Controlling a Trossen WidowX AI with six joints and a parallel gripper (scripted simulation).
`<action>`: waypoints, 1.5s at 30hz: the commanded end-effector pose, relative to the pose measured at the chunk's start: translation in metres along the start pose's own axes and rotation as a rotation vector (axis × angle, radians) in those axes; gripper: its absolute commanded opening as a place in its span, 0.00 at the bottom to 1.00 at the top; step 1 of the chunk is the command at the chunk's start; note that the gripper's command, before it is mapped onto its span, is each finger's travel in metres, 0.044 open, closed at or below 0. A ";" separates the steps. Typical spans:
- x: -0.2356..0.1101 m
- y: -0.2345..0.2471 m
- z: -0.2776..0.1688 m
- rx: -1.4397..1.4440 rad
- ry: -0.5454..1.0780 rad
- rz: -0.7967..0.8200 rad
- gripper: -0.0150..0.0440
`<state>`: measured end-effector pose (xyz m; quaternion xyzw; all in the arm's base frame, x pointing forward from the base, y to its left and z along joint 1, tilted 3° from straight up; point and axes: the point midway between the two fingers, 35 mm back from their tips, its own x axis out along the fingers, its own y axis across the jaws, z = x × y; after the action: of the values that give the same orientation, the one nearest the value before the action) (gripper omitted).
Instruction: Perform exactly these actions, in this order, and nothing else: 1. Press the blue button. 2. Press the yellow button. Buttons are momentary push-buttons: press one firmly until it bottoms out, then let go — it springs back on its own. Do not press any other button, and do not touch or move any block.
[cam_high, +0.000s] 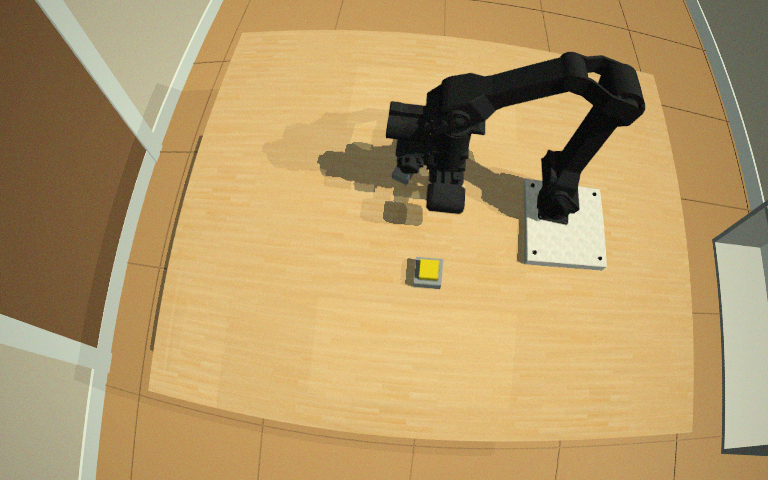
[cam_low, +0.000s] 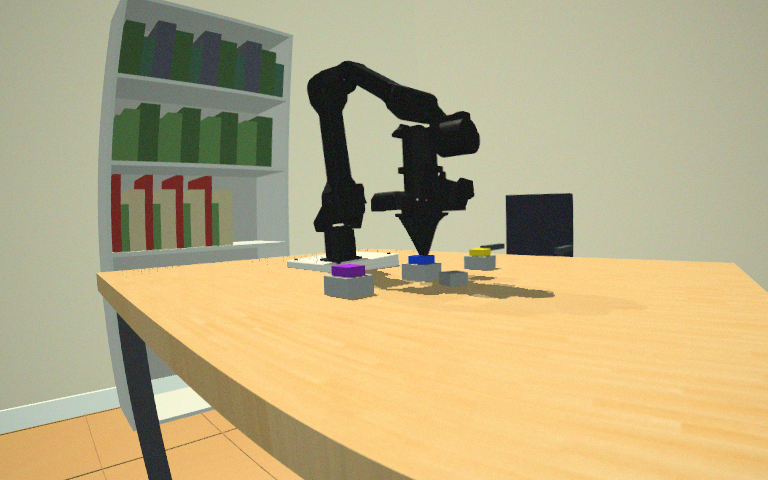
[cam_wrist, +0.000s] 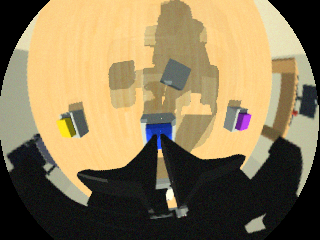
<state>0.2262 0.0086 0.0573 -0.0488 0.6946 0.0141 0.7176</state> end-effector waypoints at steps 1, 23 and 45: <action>0.009 -0.001 -0.004 -0.005 0.018 -0.006 0.29; 0.004 0.000 -0.001 -0.001 0.005 -0.001 0.29; -0.088 0.027 0.010 -0.005 0.017 -0.002 0.29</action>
<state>0.2235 0.0195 0.1431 -0.0481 0.7008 0.0112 0.7116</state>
